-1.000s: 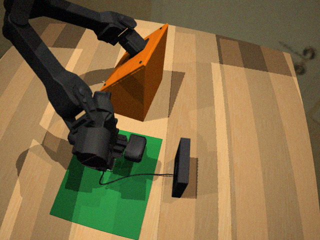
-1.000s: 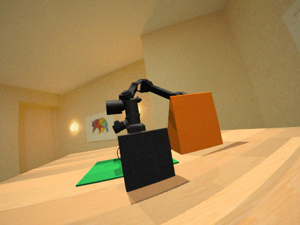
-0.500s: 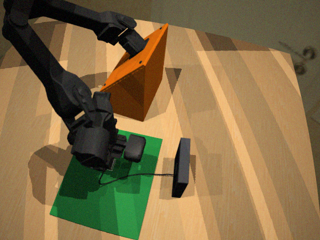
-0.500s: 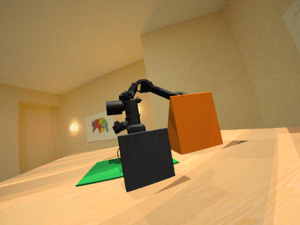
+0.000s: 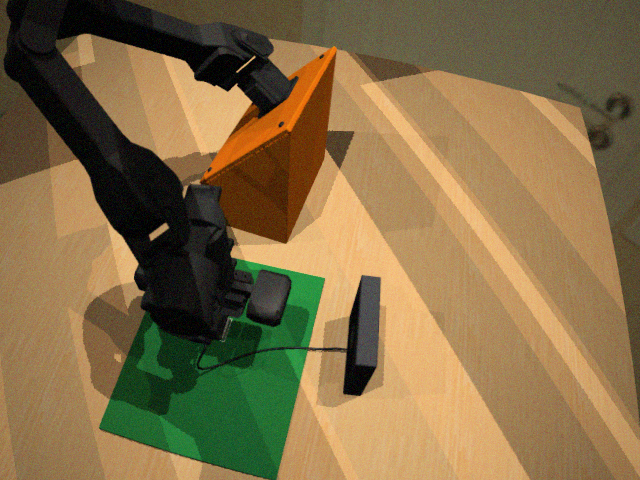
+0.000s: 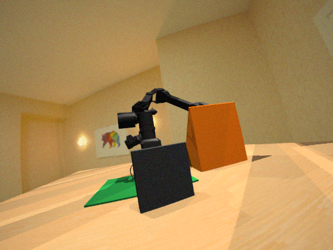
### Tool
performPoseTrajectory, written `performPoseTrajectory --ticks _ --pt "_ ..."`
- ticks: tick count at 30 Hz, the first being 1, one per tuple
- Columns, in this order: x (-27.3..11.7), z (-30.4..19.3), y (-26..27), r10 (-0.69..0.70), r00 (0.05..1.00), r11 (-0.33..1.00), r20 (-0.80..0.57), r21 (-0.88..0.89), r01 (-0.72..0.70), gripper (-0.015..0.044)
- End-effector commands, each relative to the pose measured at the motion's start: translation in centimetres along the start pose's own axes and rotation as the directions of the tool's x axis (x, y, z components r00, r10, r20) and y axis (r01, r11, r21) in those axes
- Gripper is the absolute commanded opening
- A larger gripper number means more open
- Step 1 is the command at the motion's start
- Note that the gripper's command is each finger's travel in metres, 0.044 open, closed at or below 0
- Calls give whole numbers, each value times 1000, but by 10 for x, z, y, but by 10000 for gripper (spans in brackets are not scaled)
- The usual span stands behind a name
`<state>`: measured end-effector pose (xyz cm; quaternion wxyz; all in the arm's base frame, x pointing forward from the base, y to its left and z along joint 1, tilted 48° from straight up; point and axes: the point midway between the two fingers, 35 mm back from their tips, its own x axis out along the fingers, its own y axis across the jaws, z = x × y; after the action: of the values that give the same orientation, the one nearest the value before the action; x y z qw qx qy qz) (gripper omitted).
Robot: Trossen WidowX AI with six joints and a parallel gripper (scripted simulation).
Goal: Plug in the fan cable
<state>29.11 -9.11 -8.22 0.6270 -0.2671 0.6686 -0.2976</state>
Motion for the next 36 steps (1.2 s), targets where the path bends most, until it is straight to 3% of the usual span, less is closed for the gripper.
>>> performPoseTrajectory --ticks 1,36 --pt "1 0 0 -3 1000 1000 1 -3 3 0" --pt "12 -1 0 -3 1000 1000 1 -5 3 0"
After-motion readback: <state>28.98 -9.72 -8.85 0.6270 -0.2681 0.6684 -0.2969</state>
